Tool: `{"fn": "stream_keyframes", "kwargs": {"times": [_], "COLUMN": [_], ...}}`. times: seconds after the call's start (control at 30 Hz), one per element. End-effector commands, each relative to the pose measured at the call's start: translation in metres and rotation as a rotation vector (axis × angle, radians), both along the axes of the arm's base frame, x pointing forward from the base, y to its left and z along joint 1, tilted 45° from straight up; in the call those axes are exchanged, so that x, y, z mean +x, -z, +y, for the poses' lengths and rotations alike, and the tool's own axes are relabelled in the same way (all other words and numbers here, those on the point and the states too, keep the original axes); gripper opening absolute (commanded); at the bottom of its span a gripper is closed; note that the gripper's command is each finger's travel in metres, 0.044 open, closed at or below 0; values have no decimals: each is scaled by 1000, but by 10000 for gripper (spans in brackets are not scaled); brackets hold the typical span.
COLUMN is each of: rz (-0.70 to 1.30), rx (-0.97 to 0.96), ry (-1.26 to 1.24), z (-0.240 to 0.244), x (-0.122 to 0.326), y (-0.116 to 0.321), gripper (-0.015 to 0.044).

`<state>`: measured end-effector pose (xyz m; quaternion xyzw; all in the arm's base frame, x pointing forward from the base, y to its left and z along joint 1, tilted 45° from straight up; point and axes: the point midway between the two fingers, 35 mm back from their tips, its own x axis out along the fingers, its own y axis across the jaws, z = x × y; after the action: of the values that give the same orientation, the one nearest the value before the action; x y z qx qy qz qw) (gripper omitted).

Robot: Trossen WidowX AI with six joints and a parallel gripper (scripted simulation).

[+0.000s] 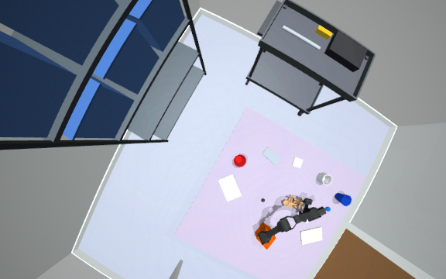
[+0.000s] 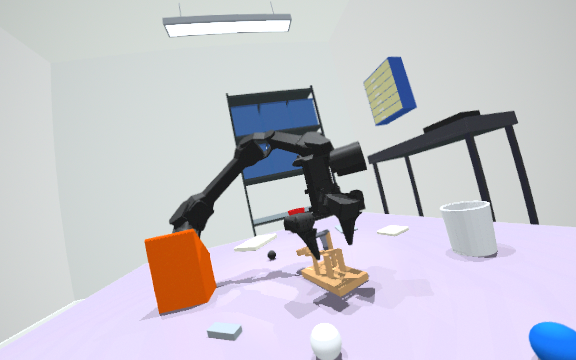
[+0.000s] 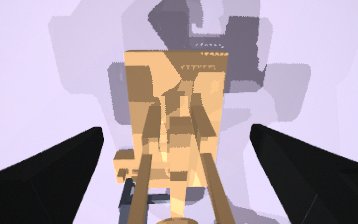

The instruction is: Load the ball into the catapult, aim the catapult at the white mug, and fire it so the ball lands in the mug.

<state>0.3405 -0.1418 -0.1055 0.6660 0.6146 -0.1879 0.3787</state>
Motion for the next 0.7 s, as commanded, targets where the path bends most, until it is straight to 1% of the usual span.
{"fn": "stream_keyframes", "kwargs": {"times": [0.0, 0.67], "rz": [4, 4], "rx": [7, 9], "ry": [2, 2], "z": [6, 28], "x": [1, 5], "y": [5, 26], "gripper": [440, 440]}}
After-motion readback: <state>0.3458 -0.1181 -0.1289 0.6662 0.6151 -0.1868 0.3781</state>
